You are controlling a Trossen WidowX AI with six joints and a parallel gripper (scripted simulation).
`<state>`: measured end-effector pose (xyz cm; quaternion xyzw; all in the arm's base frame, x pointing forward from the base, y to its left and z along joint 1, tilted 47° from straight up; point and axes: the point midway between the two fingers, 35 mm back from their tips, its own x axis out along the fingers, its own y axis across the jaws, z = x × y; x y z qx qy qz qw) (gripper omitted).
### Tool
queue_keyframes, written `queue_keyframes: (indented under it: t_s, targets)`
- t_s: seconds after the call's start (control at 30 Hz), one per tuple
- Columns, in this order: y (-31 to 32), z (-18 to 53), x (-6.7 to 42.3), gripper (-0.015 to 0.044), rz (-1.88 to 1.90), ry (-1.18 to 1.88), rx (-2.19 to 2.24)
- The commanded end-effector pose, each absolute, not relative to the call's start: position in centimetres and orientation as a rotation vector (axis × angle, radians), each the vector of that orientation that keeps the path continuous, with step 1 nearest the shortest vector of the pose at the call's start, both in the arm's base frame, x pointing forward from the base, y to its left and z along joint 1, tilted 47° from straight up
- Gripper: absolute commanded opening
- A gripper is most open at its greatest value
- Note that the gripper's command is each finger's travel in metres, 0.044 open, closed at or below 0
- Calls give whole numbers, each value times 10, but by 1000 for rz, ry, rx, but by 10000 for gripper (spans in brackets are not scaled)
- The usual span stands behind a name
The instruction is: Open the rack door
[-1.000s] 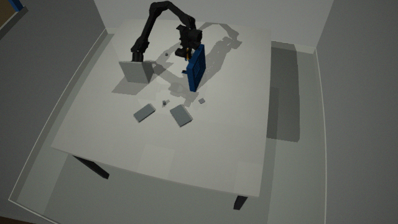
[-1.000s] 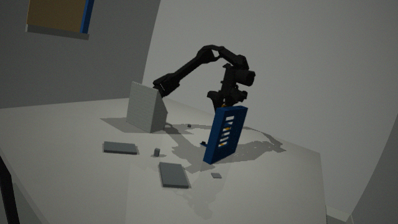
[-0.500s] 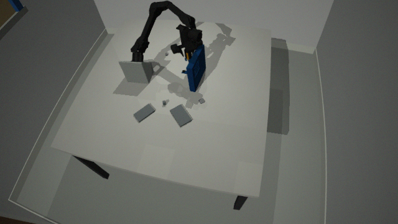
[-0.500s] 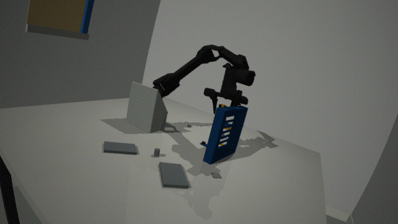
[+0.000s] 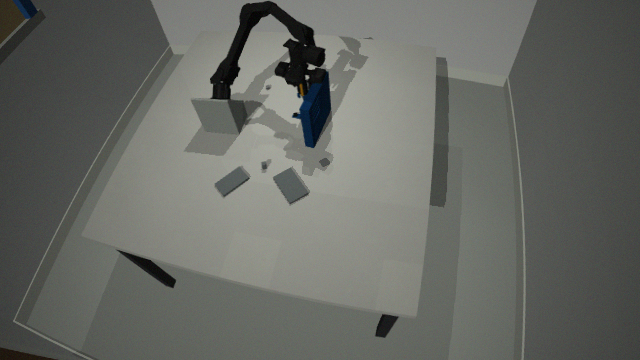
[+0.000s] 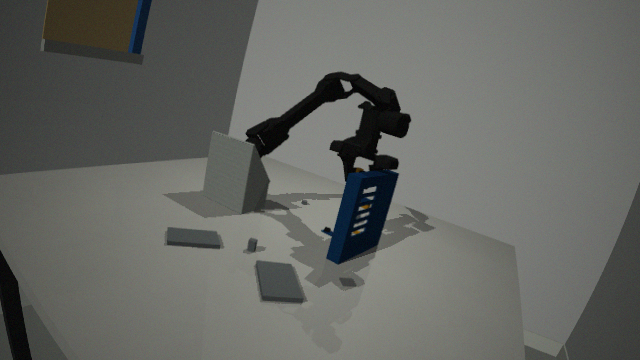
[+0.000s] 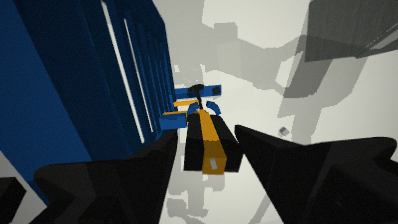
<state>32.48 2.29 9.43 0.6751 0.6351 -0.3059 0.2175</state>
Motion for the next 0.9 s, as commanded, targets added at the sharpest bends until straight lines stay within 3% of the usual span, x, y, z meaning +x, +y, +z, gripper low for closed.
queue_keyframes:
  t_s: [0.0, 0.27, 0.87]
  targets:
    - [23, 92, 325, 296, -1013, 1740, 1958]
    - [23, 92, 325, 296, -1013, 1740, 1958]
    - [23, 92, 325, 176, -1013, 1740, 1958]
